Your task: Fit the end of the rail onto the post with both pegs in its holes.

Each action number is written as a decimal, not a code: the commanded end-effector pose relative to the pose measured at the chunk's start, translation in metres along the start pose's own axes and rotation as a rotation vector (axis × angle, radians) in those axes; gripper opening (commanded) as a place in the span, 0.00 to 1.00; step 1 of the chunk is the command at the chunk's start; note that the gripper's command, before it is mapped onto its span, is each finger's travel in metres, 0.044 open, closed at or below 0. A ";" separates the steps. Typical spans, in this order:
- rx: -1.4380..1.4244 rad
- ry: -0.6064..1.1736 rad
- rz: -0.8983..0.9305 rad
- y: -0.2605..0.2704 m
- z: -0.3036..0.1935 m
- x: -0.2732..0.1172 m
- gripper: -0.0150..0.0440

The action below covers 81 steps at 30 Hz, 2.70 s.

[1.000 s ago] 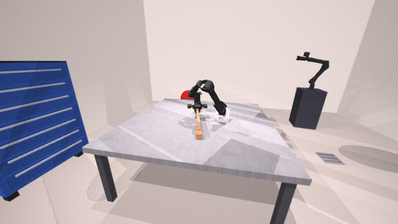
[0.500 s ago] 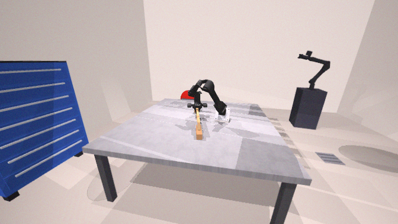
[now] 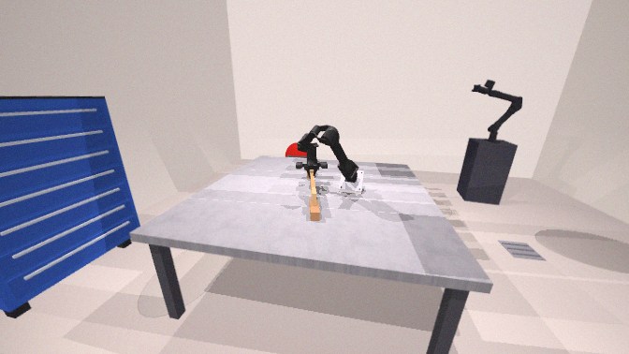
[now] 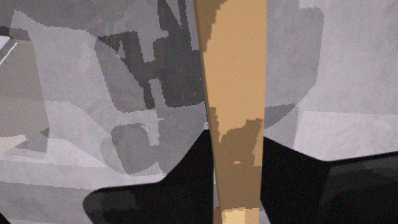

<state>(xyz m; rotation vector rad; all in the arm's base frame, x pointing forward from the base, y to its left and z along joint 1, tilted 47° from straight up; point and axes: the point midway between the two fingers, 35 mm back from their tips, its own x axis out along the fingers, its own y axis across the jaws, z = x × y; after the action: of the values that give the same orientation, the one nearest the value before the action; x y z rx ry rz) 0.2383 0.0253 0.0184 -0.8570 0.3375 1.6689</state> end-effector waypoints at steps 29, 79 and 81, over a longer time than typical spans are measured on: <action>-0.003 0.005 -0.014 -0.003 0.000 -0.007 0.25; -0.003 0.005 -0.014 0.000 -0.001 -0.008 0.25; -0.003 0.005 -0.014 0.001 0.000 -0.009 0.25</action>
<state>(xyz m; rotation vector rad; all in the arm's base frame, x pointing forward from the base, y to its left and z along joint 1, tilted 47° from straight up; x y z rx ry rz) 0.2384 0.0196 0.0227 -0.8599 0.3307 1.6595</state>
